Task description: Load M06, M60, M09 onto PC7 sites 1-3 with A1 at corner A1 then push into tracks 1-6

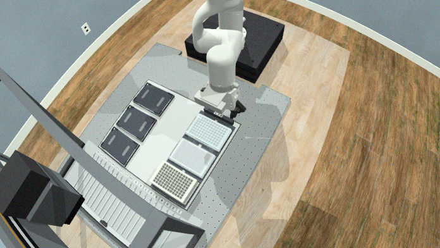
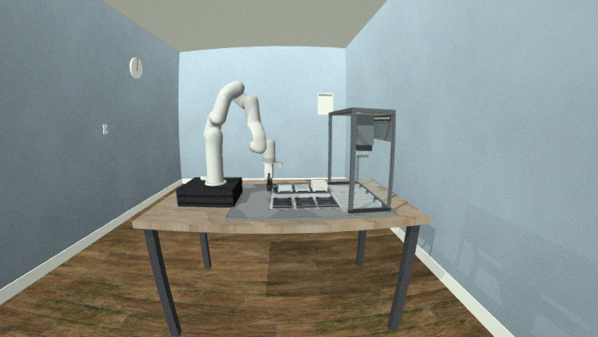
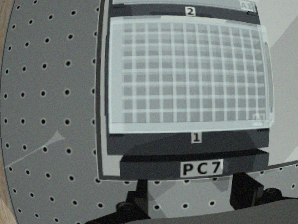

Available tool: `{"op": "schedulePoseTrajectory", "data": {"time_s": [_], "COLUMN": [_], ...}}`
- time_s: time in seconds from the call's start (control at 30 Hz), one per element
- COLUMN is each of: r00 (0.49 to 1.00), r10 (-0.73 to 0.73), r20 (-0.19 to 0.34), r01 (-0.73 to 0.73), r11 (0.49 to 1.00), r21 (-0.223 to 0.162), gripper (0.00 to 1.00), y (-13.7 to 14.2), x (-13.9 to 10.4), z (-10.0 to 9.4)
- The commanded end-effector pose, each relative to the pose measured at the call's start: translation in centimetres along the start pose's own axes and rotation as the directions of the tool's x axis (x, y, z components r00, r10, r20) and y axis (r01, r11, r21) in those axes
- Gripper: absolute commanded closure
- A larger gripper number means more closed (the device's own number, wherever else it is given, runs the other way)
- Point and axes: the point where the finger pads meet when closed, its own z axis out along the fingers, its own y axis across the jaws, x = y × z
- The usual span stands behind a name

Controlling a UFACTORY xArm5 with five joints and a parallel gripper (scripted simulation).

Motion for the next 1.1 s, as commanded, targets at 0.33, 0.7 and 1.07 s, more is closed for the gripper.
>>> {"op": "schedulePoseTrajectory", "data": {"time_s": [0.33,0.7,1.07], "r00": [1.000,1.000,1.000], "r10": [0.000,0.000,0.000], "r20": [-0.001,-0.001,-0.001], "r01": [0.000,0.000,0.000], "r11": [1.000,1.000,1.000], "r21": [0.006,0.006,0.006], "gripper": [0.19,0.19,0.19], "y": [0.0,0.0,0.0], "x": [1.3,2.2,3.2], "z": [-0.1,-0.1,-0.1]}}
